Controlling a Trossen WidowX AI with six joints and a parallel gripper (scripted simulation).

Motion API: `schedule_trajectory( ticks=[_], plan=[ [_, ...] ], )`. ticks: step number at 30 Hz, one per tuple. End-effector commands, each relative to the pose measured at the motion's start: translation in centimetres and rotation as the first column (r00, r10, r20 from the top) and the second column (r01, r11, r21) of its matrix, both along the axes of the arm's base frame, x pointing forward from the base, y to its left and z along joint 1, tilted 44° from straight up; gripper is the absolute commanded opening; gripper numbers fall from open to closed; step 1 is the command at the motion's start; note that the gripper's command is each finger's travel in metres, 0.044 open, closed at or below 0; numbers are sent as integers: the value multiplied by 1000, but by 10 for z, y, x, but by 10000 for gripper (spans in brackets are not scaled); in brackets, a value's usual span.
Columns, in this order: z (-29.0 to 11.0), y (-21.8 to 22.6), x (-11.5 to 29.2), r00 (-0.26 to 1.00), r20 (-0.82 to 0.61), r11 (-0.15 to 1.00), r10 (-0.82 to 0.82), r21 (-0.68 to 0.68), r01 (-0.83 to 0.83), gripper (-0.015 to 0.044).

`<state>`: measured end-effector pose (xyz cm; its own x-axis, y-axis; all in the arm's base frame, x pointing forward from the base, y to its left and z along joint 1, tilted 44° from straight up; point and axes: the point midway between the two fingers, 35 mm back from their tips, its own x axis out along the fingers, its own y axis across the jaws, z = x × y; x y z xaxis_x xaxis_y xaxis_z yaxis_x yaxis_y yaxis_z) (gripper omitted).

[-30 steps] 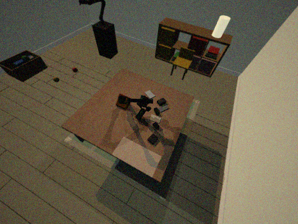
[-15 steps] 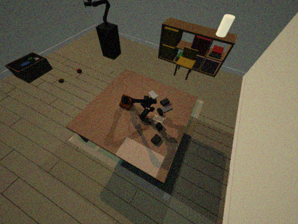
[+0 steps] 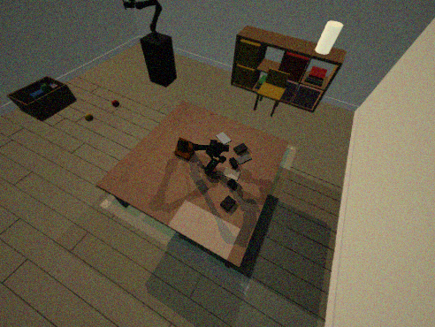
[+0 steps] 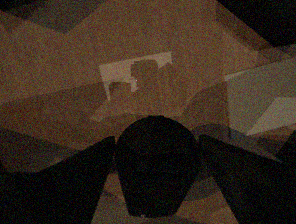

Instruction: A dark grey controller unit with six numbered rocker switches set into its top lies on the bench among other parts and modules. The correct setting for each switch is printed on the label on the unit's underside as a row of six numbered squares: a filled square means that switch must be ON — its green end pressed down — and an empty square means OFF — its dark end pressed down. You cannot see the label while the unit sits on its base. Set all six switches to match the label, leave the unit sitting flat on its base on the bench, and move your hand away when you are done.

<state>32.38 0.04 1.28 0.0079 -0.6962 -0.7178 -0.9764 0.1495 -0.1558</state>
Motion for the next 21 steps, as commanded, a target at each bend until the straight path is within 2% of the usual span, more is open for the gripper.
schedule_trajectory(
  ticks=[1, 21],
  plan=[
    [-4, -1, -1, 1000, -7, 1000, 2, 3, -1, 336],
    [-13, -10, -1, 1000, -7, 1000, 2, 3, -1, 337]
  ],
)
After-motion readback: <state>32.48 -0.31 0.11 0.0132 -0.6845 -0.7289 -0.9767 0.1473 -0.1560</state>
